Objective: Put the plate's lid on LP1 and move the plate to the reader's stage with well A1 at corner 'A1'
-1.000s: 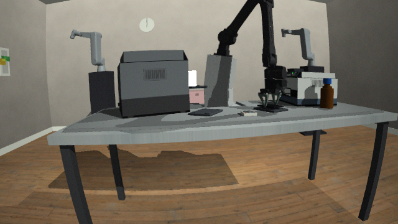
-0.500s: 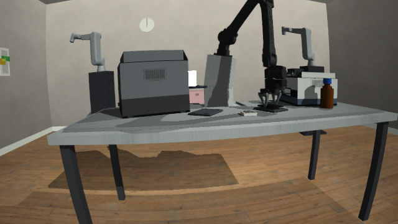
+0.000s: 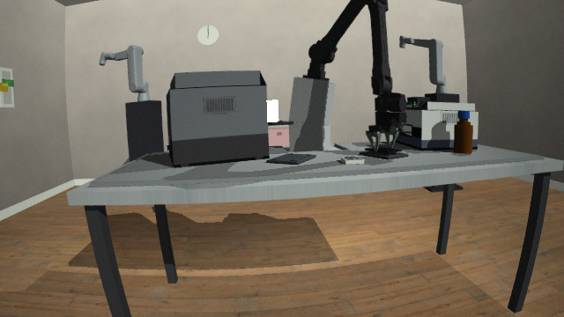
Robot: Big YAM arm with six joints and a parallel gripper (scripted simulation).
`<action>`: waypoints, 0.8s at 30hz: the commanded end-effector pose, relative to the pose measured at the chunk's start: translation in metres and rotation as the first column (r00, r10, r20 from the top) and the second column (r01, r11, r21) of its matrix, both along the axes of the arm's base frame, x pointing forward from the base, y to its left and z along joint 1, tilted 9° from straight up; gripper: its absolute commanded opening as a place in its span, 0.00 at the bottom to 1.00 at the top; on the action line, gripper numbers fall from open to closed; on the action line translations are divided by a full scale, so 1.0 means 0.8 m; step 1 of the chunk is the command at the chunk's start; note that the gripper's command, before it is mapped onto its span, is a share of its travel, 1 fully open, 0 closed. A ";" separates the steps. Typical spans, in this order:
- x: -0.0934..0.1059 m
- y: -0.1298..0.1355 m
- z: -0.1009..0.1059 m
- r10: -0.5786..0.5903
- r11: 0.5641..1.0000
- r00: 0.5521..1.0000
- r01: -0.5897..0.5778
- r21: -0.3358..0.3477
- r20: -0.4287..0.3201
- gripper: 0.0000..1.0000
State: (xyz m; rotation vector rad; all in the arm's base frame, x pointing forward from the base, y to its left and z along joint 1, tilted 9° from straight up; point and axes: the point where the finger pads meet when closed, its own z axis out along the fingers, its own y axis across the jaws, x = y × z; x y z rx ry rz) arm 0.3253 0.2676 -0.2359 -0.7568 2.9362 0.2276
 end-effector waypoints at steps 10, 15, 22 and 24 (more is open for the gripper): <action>0.017 0.018 0.013 0.016 0.999 0.999 -0.017 0.030 0.040 0.85; 0.014 0.016 0.010 0.016 1.000 0.999 -0.017 0.027 0.035 0.85; 0.013 0.015 0.007 0.016 1.000 0.999 -0.017 0.025 0.033 0.85; 0.012 0.014 0.006 0.016 1.000 0.999 -0.016 0.024 0.032 0.85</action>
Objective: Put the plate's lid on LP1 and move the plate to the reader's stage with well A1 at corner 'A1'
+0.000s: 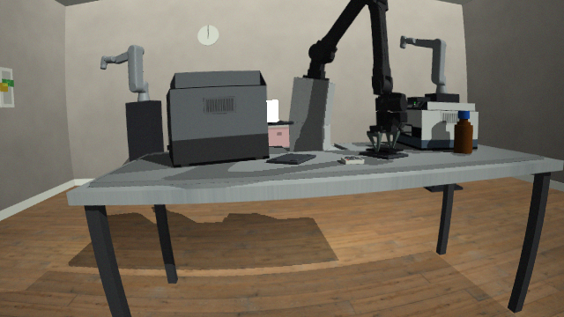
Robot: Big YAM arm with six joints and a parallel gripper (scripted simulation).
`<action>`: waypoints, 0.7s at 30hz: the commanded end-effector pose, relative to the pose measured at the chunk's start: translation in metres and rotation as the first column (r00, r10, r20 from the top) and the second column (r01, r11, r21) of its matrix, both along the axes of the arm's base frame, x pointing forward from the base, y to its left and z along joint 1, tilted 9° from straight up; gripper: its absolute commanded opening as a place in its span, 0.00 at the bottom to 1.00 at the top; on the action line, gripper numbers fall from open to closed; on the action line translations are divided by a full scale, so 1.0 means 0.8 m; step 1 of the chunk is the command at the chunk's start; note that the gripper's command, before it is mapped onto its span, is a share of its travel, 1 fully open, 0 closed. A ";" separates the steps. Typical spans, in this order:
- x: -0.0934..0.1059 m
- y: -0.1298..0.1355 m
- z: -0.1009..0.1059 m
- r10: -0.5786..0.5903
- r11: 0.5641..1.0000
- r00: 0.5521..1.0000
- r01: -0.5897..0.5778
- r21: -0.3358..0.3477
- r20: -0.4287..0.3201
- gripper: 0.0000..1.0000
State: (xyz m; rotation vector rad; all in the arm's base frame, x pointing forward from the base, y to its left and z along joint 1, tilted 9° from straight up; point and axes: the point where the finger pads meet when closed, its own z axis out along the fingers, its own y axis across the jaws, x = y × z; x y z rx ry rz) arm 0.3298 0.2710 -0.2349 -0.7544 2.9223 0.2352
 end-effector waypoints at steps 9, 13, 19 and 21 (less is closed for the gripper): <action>0.005 0.009 0.003 0.016 1.000 1.000 -0.016 0.012 0.017 0.85; 0.004 0.008 0.002 0.016 1.000 1.000 -0.016 0.011 0.015 0.85; 0.003 0.007 0.000 0.016 1.000 1.000 -0.016 0.009 0.013 0.85; 0.003 0.007 0.000 0.016 1.000 1.000 -0.016 0.009 0.013 0.85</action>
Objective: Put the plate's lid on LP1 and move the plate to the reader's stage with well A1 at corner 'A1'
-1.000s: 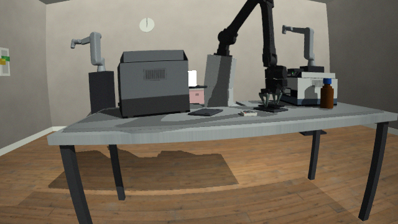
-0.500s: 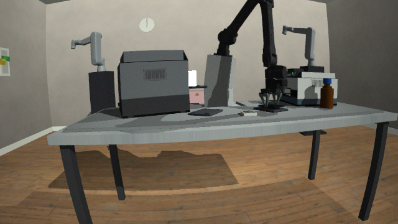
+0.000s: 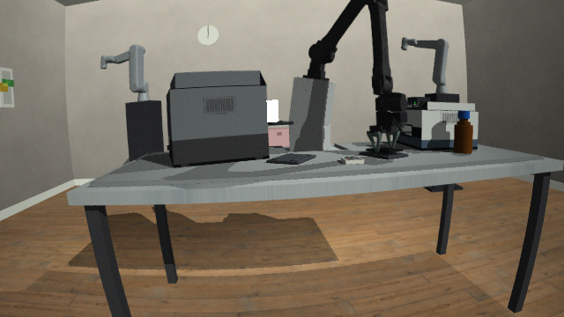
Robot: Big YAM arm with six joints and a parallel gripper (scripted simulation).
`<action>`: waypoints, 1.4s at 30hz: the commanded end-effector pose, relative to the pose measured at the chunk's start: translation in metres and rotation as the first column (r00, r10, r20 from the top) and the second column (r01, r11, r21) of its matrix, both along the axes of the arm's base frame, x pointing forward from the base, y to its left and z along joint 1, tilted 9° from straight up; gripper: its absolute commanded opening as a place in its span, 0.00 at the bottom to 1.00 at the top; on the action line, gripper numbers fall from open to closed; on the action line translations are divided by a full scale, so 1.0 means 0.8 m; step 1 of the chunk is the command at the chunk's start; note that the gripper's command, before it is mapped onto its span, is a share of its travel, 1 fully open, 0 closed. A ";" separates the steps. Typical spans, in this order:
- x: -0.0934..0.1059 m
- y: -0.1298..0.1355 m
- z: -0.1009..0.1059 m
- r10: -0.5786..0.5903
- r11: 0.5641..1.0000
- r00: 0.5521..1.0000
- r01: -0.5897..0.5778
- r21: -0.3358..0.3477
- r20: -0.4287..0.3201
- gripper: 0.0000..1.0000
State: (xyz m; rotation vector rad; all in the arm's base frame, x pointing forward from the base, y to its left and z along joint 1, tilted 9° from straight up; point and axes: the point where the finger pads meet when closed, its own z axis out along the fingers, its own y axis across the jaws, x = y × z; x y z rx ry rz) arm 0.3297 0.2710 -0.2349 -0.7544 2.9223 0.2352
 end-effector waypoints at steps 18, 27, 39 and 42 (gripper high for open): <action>0.000 0.005 -0.005 0.015 1.000 1.000 -0.016 0.004 0.007 0.85; -0.001 0.004 -0.007 0.015 1.000 1.000 -0.015 0.002 0.005 0.85; 0.000 0.006 -0.012 0.014 1.000 1.000 -0.014 0.003 0.005 0.85; -0.001 0.006 -0.014 0.013 1.000 1.000 -0.013 0.002 0.003 0.85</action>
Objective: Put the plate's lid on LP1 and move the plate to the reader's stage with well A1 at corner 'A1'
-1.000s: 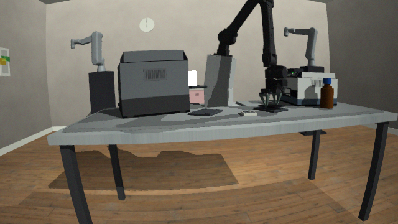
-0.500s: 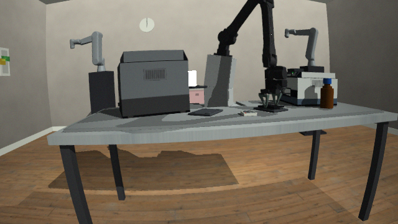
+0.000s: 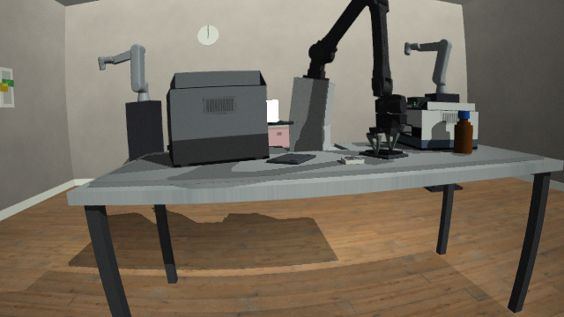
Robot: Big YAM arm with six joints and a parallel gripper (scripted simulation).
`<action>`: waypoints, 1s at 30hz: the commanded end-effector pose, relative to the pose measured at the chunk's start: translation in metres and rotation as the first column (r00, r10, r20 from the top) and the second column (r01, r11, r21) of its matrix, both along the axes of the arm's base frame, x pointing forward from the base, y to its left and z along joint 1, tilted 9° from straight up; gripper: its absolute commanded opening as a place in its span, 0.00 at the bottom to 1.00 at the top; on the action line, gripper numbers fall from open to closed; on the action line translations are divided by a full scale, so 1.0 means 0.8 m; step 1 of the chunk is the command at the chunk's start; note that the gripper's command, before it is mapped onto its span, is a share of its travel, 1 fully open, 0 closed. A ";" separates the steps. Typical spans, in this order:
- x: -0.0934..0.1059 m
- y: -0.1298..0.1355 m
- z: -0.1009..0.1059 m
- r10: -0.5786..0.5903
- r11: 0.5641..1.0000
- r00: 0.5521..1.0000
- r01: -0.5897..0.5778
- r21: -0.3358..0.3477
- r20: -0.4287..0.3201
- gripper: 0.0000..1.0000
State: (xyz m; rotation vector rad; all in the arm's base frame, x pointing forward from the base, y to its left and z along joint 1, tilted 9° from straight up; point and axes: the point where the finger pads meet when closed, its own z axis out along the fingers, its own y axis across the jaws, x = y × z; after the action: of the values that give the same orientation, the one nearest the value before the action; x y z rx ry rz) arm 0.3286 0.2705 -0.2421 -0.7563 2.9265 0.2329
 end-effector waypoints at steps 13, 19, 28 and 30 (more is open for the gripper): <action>-0.001 0.005 -0.010 0.006 1.000 1.000 -0.006 0.002 0.002 0.85; -0.002 0.004 -0.011 0.004 1.000 1.000 -0.004 0.000 0.000 0.85; -0.003 0.003 -0.013 0.000 1.000 1.000 0.000 -0.002 -0.003 0.85; -0.004 0.003 -0.013 -0.001 1.000 1.000 0.001 -0.002 -0.003 0.85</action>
State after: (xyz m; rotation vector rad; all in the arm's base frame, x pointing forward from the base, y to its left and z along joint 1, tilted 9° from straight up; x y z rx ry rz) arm 0.3286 0.2708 -0.2429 -0.7570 2.9263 0.2329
